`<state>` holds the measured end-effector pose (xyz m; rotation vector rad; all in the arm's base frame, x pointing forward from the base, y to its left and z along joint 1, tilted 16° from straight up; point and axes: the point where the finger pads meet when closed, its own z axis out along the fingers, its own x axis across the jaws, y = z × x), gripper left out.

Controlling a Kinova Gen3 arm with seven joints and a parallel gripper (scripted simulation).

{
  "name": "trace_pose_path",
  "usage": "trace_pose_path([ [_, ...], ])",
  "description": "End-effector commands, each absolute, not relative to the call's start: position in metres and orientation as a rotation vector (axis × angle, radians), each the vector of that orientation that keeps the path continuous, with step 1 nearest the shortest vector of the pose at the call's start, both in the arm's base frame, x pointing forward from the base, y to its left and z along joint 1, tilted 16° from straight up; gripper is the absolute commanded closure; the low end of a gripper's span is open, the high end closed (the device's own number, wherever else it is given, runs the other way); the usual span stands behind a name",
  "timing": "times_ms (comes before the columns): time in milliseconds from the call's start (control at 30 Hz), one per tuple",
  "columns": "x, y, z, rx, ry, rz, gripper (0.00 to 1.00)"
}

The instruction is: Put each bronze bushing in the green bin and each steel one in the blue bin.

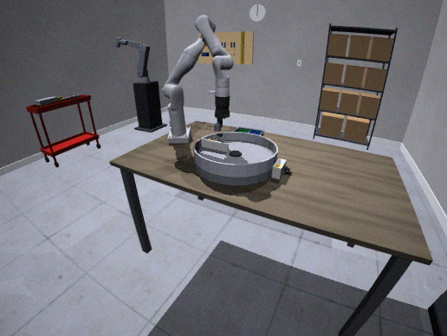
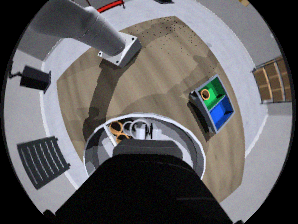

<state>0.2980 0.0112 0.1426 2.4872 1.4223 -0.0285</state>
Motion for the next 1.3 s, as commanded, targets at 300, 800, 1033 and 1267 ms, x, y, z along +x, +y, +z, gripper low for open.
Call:
trace_pose_path([
  [300, 0.296, 0.022, 0.168, 2.475, 1.442, -0.018, 1.00],
  [800, 0.317, 0.069, 0.159, 2.398, 1.568, -0.039, 1.00],
  [1033, 0.337, 0.116, 0.150, 2.314, 1.693, -0.060, 1.00],
  [1267, 0.349, 0.144, 0.144, 2.260, 1.766, -0.072, 1.00],
])
